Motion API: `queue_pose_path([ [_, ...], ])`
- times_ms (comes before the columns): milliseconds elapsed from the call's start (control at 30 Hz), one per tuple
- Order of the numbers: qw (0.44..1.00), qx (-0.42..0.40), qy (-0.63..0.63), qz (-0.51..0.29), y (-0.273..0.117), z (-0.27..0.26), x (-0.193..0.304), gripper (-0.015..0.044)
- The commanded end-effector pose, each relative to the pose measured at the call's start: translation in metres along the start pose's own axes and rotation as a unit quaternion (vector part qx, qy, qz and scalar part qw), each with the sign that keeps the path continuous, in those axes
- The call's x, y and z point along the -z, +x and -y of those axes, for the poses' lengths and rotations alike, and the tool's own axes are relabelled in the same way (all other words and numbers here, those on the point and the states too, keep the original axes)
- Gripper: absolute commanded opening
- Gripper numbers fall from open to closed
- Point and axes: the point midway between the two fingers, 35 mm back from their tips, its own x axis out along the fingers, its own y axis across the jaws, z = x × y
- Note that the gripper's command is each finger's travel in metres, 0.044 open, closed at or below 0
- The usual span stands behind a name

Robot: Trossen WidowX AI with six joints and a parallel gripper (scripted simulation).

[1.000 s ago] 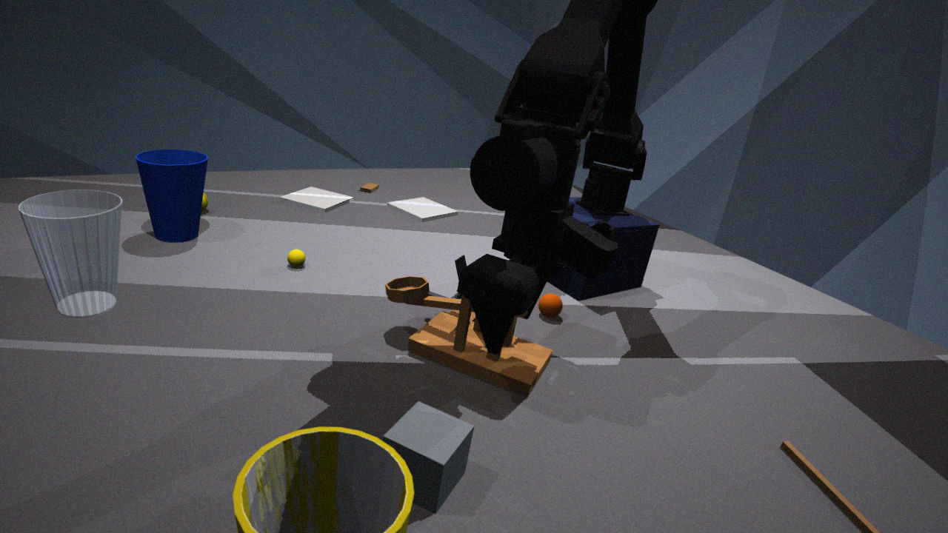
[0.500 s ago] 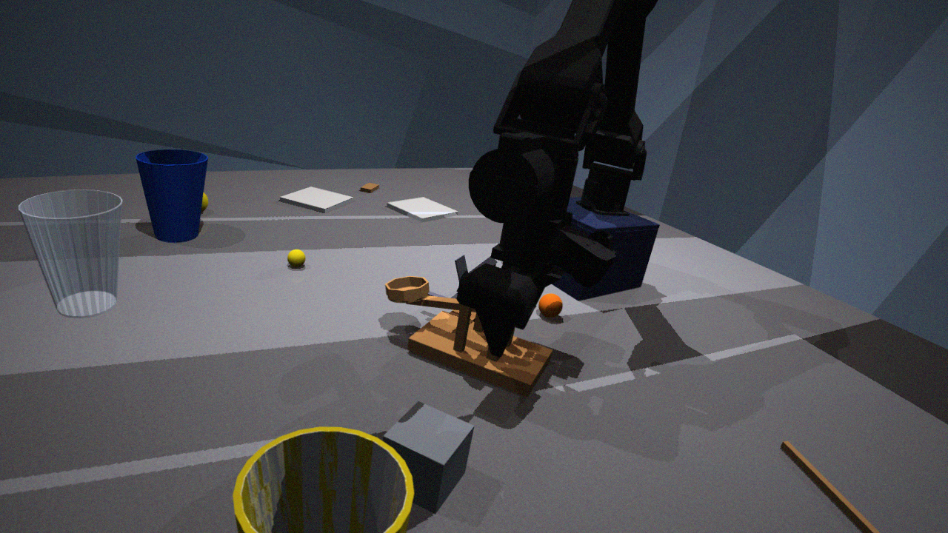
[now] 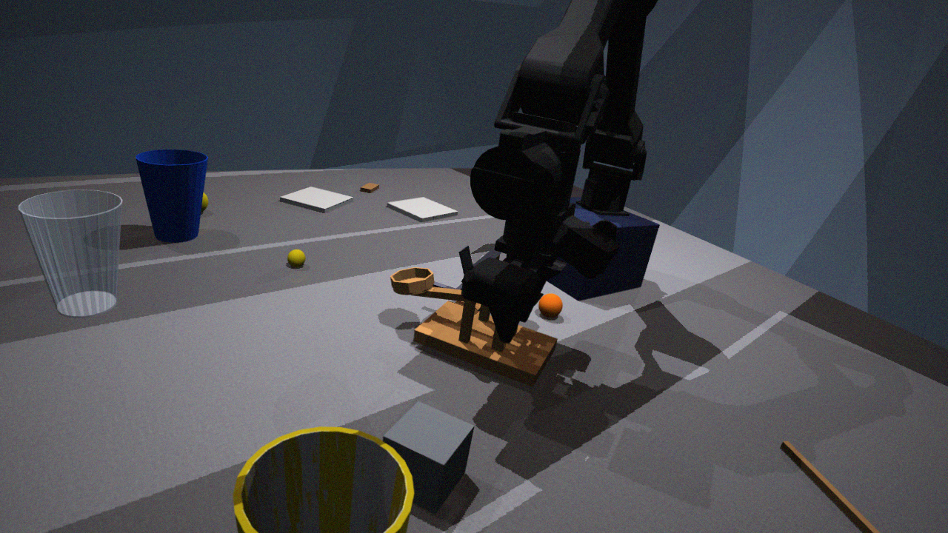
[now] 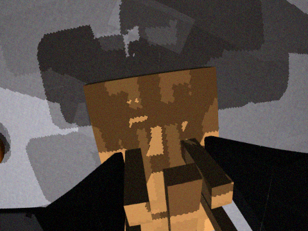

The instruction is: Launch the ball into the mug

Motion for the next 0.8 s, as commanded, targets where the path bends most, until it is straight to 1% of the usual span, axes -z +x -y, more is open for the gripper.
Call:
queue_pose_path([
  [0, 1.0, 0.02, 0.001, -0.001, -0.0398, 0.0057, 0.0001, 0.0],
  [167, 1.0, 0.02, 0.012, 0.0, -0.0397, 0.0058, 0.0002, 0.0],
  [467, 0.987, 0.02, 0.16, 0.002, -0.0385, 0.0074, 0.0004, 0.0],
  [767, 0.951, 0.019, 0.308, 0.005, -0.0376, 0.0152, 0.0021, 0.0],
])
